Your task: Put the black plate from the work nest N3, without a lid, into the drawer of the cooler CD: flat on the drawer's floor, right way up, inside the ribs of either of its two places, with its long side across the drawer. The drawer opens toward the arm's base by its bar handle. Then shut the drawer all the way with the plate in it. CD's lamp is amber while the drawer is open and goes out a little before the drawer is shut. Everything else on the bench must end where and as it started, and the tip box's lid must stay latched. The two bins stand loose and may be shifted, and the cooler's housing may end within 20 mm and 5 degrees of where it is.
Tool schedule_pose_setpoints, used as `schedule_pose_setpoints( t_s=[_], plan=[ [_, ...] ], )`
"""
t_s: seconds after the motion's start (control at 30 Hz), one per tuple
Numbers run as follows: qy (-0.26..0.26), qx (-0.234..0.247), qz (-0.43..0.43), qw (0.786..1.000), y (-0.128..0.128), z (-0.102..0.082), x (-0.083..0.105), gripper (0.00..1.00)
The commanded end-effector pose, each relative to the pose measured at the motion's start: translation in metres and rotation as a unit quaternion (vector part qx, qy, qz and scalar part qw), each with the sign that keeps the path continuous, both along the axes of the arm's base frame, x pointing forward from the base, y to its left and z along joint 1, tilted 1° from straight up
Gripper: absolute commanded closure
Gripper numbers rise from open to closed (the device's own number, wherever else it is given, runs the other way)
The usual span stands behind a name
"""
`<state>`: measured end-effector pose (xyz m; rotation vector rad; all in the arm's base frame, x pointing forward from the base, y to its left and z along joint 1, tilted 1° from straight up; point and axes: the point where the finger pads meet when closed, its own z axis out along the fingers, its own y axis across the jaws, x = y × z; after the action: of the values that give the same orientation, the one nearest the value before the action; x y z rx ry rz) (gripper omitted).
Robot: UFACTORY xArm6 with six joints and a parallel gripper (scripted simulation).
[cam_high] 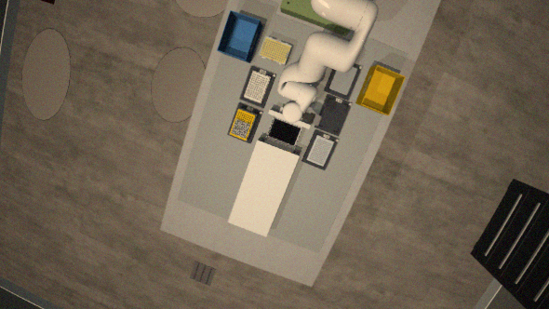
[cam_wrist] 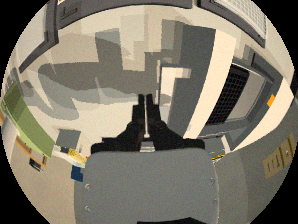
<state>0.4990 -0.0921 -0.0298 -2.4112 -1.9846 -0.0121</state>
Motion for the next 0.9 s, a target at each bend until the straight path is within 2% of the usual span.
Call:
schedule_pose_setpoints(
  t_s=[0.0, 0.87],
  plan=[
    [-0.002, 0.000, 0.000, 1.000, -0.002, 0.002, 0.010, 1.00],
    [-0.003, 0.000, 0.000, 1.000, -0.008, 0.002, 0.040, 1.00]
  ],
)
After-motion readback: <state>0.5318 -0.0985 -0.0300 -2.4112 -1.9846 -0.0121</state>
